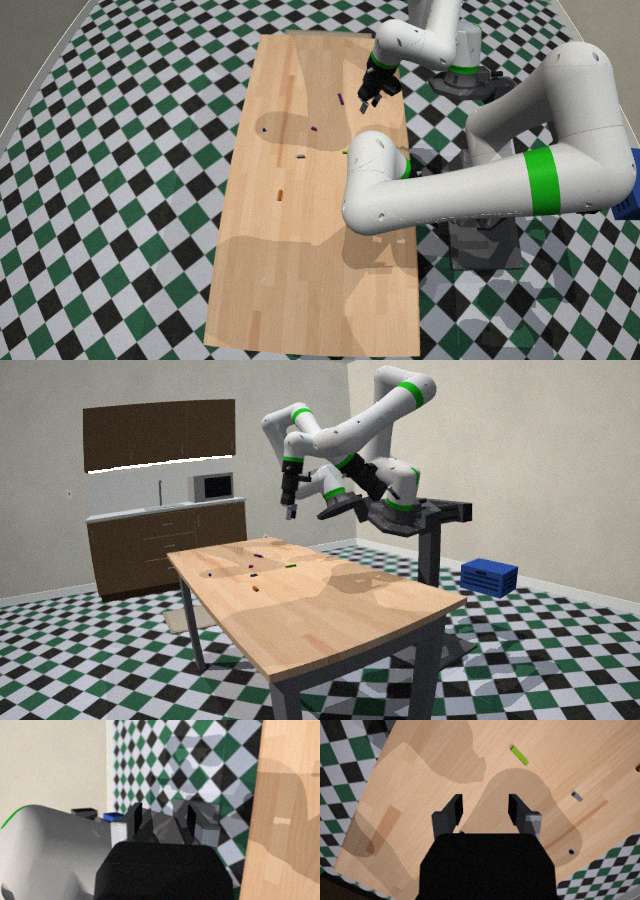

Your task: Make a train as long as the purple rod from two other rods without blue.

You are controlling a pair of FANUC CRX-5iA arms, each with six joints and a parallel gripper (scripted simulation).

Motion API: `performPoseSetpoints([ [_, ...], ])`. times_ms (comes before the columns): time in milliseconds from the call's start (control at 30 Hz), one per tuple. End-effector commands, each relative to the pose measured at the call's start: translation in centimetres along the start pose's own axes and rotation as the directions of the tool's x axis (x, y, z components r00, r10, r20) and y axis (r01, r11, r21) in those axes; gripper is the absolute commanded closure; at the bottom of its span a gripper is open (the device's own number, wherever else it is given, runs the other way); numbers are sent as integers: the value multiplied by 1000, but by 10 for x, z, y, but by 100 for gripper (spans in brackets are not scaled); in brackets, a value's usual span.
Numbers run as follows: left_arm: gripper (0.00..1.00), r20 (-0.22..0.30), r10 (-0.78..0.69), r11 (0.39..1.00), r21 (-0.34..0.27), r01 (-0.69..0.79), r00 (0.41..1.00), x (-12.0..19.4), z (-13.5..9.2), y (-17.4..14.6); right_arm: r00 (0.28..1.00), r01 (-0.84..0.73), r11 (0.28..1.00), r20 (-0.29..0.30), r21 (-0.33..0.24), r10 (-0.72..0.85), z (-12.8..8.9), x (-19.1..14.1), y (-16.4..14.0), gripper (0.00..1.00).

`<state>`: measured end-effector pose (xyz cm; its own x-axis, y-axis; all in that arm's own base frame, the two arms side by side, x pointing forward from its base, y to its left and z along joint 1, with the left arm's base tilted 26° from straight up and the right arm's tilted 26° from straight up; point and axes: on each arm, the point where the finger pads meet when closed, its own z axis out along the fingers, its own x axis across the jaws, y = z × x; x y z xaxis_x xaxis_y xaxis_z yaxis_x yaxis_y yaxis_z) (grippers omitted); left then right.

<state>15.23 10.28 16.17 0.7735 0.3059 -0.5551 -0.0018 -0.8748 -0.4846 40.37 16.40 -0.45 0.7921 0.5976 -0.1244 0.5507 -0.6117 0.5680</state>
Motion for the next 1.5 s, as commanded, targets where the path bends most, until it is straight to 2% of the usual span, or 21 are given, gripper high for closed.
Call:
performPoseSetpoints([
  [0, 0, -1, 0, 1000, -1, 0, 1000, 0, 0, 0, 1000, 0, 1000, -2, 0, 0, -1, 1, 0, 0],
  [1100, 0, -1, 0, 1000, -1, 0, 1000, 0, 0, 0, 1000, -9, 1000, 8, 8, 9, 1, 0, 9, 0],
  [1467, 0, -1, 0, 1000, -1, 0, 1000, 0, 0, 0, 998, -42, 998, 41, 37, 40, 7, -6, 42, 0],
])
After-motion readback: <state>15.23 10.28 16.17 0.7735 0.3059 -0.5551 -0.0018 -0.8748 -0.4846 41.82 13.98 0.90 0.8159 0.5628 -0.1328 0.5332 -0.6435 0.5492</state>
